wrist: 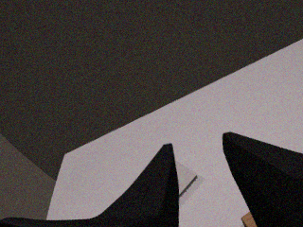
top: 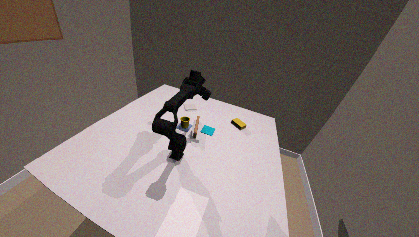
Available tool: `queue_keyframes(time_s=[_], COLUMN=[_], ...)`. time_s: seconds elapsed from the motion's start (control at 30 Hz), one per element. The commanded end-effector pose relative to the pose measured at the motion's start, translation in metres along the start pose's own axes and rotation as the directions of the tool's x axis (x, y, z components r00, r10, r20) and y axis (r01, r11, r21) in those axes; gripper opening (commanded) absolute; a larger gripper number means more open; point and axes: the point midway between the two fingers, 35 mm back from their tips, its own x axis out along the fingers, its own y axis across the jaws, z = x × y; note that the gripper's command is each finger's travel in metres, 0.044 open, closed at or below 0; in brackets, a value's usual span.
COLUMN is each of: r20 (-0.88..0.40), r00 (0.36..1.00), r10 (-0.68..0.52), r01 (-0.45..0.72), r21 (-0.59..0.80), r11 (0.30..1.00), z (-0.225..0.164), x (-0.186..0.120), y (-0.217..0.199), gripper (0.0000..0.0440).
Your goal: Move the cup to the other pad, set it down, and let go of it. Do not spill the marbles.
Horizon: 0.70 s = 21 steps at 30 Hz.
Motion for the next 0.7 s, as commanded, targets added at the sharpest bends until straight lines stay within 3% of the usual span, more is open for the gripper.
queue_keyframes(time_s=[0.0, 0.67], r20=[-0.041, -0.294], r00=[0.999, 0.956], r10=[0.005, -0.008], r01=[-0.003, 0.099], r21=[0.045, 0.297], r11=[0.999, 0.950], z=[-0.002, -0.018], x=[0.001, 0.004], y=[0.005, 0.027], gripper=[0.0128, 0.0147])
